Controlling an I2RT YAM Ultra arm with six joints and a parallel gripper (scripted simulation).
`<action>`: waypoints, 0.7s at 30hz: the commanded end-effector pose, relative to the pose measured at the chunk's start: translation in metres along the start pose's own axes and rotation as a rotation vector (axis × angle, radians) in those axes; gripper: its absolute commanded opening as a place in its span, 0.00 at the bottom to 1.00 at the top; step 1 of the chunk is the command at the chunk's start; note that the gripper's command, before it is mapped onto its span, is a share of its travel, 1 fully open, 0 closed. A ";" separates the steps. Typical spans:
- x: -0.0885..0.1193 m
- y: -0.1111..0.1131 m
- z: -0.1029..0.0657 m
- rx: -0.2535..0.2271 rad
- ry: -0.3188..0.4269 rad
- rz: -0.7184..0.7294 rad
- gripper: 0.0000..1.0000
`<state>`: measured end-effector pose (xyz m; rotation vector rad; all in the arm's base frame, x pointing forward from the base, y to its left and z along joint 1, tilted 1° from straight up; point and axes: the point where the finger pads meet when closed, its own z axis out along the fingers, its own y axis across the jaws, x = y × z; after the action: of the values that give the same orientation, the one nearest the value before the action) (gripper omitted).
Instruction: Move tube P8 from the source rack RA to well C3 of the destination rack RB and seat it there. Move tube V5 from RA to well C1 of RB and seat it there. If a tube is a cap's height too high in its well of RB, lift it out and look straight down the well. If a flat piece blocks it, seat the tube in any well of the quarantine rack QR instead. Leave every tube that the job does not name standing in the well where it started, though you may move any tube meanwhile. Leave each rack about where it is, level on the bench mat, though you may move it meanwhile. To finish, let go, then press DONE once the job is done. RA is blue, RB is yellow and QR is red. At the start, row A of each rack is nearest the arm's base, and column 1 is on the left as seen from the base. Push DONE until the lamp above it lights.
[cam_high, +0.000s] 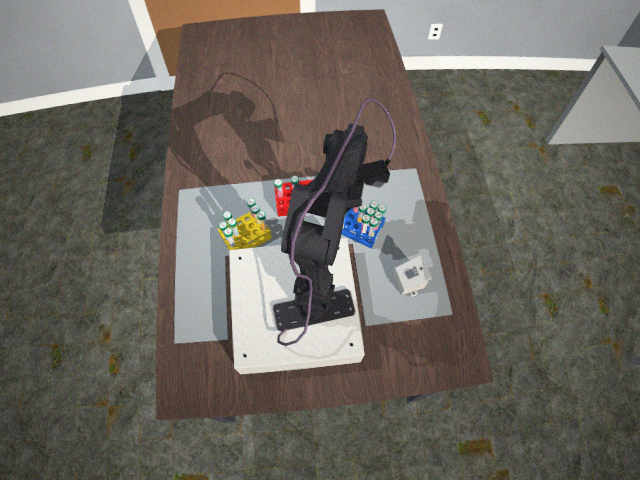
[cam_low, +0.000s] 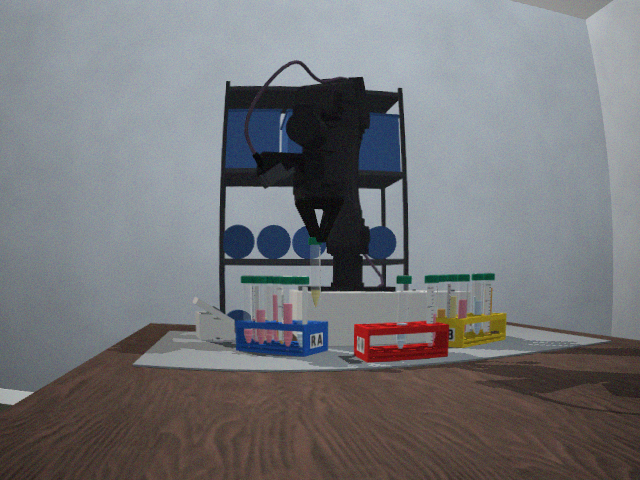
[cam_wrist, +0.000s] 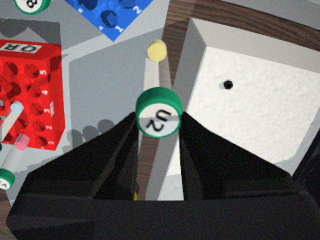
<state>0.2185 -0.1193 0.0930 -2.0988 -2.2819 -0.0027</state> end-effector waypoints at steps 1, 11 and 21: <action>0.004 0.017 -0.016 -0.063 -0.037 0.001 0.00; 0.023 0.035 -0.007 -0.032 -0.023 0.002 0.00; 0.050 0.057 -0.007 -0.031 -0.015 0.002 0.00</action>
<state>0.2563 -0.0687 0.0950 -2.0743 -2.3142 -0.0024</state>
